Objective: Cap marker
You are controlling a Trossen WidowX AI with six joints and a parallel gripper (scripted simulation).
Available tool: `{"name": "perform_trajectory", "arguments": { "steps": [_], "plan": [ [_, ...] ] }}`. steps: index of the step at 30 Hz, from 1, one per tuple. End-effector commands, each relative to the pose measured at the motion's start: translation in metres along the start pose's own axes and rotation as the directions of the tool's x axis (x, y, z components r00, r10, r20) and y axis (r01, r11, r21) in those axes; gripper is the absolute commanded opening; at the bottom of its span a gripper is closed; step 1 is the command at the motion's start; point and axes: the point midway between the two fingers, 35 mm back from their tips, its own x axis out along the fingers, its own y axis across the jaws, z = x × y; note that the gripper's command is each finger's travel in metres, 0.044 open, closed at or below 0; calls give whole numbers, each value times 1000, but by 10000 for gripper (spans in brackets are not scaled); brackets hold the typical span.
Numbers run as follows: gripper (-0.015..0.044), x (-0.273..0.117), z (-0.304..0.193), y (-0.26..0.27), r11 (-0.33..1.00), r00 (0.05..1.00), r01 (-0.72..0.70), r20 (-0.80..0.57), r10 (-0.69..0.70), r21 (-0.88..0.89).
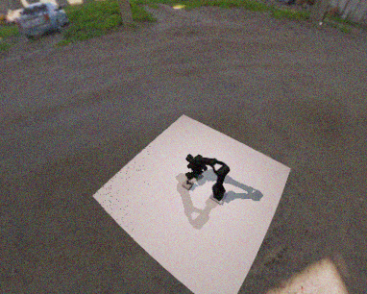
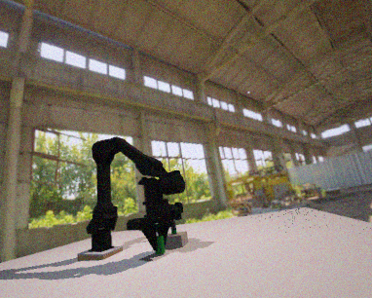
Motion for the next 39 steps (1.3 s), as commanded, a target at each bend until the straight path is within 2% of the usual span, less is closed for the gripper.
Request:
{"name": "perform_trajectory", "arguments": {
  "steps": [1, 20, 39],
  "plan": [
    [0, -11, 3, 0, 1000, 1000, 2, 12, -2, 3],
    [0, -55, 1, 1, 1000, 1000, 2, 12, -2, 3],
    [0, -80, -5, 51, 1000, 1000, -2, 10, 2, 3]
  ]
}}
